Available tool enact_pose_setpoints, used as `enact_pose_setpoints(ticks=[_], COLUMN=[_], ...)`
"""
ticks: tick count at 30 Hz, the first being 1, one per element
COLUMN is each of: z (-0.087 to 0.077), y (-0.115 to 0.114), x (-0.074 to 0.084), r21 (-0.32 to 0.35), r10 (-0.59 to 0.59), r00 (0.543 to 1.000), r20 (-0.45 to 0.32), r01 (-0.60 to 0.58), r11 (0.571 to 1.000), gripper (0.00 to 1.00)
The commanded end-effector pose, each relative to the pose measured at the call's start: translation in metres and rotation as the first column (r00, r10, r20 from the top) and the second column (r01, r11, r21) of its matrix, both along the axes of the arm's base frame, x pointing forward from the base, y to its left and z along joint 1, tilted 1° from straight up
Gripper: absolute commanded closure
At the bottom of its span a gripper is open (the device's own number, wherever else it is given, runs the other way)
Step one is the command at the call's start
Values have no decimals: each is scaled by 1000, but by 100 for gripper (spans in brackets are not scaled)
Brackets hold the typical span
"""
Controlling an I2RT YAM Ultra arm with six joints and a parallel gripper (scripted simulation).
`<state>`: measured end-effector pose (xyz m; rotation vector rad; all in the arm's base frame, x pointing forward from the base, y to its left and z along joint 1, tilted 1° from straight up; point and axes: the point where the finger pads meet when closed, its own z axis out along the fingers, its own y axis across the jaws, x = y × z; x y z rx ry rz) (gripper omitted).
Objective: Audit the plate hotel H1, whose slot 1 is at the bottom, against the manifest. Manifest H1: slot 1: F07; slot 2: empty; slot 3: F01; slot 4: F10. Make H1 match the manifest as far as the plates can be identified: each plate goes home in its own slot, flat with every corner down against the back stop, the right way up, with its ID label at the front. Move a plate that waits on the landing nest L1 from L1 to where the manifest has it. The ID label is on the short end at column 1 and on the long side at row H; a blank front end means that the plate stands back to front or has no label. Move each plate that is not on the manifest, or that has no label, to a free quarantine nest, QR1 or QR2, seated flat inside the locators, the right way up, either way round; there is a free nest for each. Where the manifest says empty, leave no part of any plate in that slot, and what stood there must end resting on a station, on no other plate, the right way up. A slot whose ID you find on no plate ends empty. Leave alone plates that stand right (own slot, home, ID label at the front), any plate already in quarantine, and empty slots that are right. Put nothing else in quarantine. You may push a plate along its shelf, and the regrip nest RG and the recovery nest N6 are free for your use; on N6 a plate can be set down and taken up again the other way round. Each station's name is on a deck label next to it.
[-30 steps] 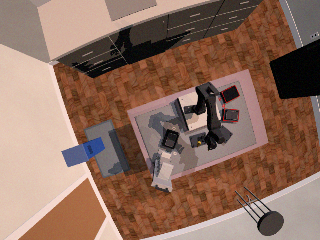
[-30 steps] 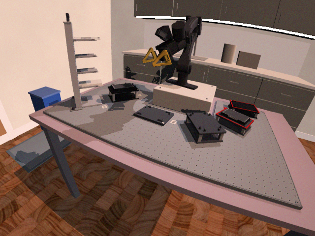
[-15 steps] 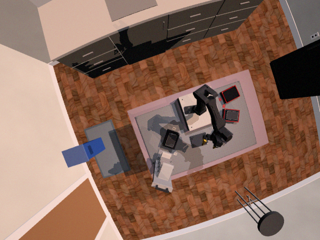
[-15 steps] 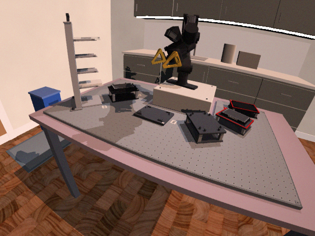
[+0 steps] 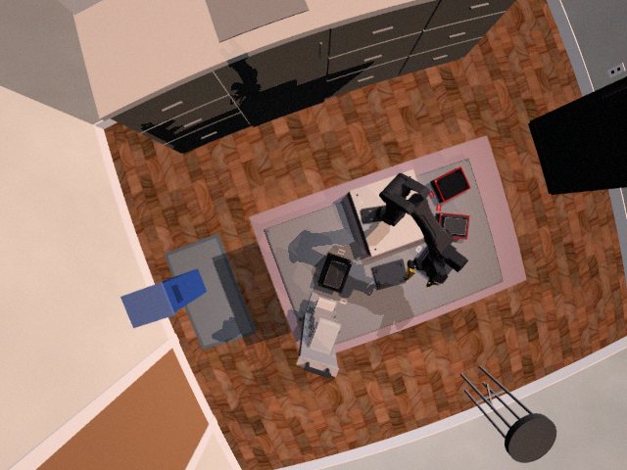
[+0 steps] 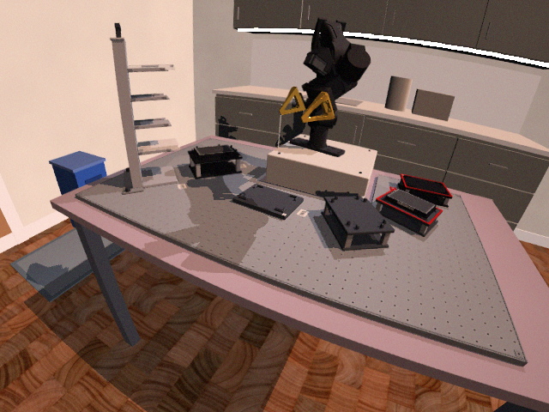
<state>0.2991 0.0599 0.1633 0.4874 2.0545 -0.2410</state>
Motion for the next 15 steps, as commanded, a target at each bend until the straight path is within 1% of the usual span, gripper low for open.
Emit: enact_pose_setpoints(ticks=[1, 3, 9, 15], z=[2, 2, -18, -18], y=[-7, -7, -7, -7], x=[-3, -3, -3, -3], r21=[-9, -9, -9, -9], r10=[-37, -37, -37, -37], r00=[999, 999, 999, 999], r20=[6, 6, 6, 6], r01=[37, 37, 37, 37], r11=[999, 999, 999, 999], gripper=[0, 0, 0, 0])
